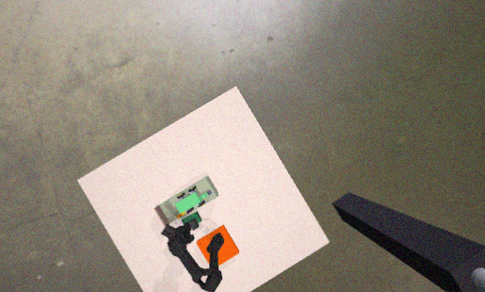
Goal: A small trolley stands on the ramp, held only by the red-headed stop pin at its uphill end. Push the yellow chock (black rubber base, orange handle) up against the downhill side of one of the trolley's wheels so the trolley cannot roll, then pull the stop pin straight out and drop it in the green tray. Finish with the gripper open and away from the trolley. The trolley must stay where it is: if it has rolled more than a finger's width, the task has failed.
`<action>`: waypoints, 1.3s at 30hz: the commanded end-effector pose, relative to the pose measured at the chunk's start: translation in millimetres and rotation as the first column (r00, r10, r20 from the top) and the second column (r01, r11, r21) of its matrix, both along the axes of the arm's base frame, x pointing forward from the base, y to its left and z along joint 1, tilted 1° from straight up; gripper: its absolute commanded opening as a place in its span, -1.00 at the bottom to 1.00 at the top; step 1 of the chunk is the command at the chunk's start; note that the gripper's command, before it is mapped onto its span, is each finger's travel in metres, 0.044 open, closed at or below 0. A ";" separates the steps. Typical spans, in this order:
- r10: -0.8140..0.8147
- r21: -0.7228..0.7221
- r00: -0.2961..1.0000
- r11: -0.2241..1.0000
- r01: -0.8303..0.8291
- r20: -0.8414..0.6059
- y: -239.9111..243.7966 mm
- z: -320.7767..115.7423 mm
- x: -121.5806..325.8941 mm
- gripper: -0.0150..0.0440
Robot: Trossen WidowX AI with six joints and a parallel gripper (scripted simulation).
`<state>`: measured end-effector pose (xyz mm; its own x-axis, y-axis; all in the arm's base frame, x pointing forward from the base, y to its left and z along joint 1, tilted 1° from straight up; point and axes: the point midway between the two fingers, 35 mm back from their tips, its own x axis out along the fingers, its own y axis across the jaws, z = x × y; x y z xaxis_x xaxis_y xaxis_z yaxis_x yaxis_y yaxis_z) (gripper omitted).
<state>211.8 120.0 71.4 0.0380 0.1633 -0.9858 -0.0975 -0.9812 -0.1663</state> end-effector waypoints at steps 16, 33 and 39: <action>-0.001 0.002 1.000 1.000 0.001 -0.009 0.5 -16.1 -2.1 0.15; -0.001 0.001 1.000 1.000 0.001 -0.009 -9.0 -18.6 -1.4 0.15; -0.001 0.001 1.000 1.000 0.001 -0.009 -12.0 -19.6 -1.2 0.15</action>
